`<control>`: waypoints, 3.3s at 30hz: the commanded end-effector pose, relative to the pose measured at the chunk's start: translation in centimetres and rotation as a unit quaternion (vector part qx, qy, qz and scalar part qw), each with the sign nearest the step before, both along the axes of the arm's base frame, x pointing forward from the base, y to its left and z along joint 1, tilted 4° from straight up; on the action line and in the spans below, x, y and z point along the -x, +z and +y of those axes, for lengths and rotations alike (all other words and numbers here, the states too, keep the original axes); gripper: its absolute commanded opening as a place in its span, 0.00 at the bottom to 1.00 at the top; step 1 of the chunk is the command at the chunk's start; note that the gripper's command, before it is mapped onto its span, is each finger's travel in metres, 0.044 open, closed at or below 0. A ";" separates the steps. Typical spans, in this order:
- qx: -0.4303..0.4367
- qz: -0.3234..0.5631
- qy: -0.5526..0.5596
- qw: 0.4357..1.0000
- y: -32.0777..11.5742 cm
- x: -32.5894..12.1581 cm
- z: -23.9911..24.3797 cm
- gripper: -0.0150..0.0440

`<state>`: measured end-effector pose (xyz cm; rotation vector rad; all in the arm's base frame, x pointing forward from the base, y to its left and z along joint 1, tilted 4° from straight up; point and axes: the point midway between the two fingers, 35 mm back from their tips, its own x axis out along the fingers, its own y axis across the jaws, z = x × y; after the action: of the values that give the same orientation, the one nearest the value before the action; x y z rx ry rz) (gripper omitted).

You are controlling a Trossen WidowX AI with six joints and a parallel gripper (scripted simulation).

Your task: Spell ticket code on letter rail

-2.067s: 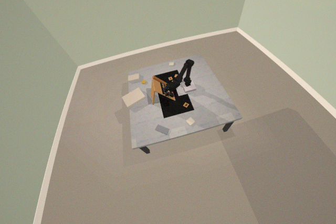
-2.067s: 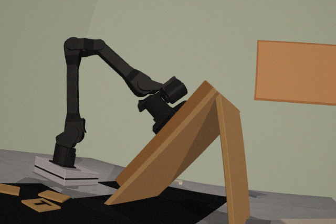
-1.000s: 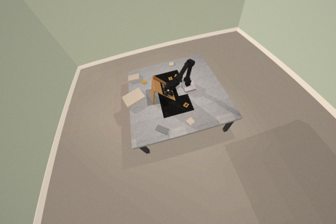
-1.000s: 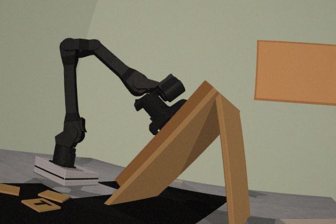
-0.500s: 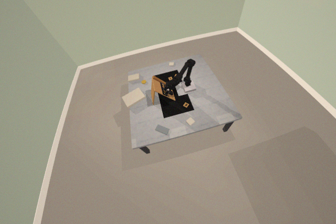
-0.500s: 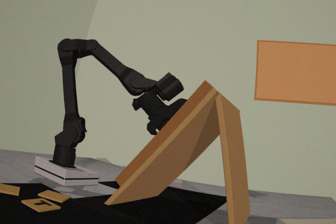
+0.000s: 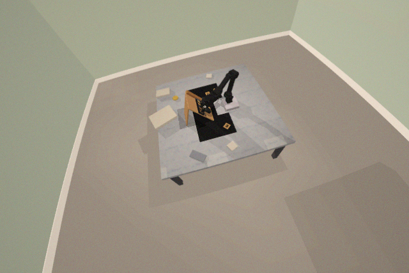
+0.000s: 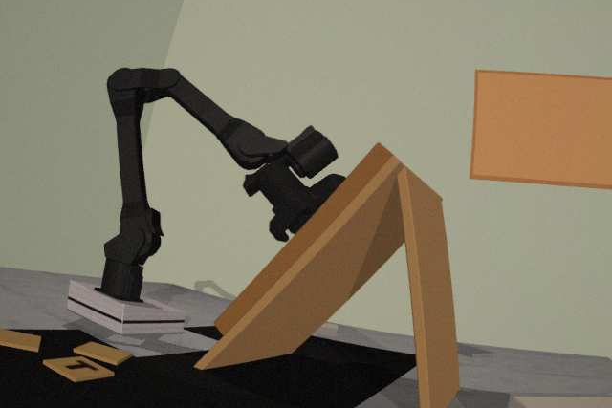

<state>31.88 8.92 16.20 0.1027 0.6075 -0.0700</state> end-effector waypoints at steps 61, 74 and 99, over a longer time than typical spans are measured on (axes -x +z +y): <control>0.001 -0.002 0.003 1.000 -0.2 0.3 -3.5 0.25; 0.001 0.000 0.000 1.000 -0.3 0.3 -3.7 0.61; 0.001 -0.001 0.003 1.000 0.9 2.2 -3.4 0.75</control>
<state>29.90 5.56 16.90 0.0959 0.6108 -0.0600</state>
